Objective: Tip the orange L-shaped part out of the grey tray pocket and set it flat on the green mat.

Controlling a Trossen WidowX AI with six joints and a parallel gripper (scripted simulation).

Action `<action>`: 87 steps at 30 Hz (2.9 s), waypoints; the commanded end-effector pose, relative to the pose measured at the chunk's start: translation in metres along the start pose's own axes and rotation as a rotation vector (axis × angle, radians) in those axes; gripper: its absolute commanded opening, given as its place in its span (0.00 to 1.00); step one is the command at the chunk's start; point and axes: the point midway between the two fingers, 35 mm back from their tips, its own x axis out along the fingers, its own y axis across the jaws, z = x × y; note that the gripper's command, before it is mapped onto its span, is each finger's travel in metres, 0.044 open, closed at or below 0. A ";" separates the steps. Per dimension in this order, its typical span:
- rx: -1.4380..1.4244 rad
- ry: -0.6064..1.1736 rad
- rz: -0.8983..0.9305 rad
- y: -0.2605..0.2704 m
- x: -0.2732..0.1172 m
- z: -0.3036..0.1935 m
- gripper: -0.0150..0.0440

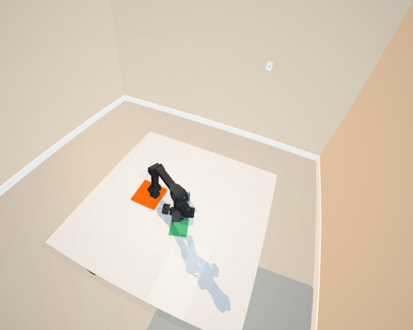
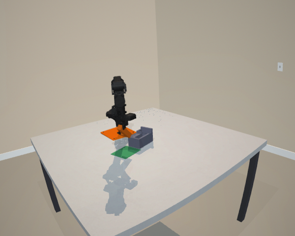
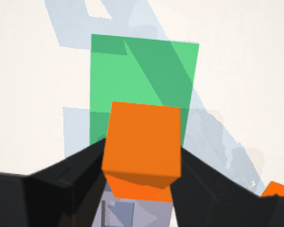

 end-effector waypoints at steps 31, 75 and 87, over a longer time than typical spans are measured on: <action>-0.010 0.003 0.002 0.001 0.046 0.003 0.25; -0.004 0.001 -0.001 0.000 0.081 0.002 0.61; -0.010 0.003 0.002 0.001 -0.004 0.003 0.93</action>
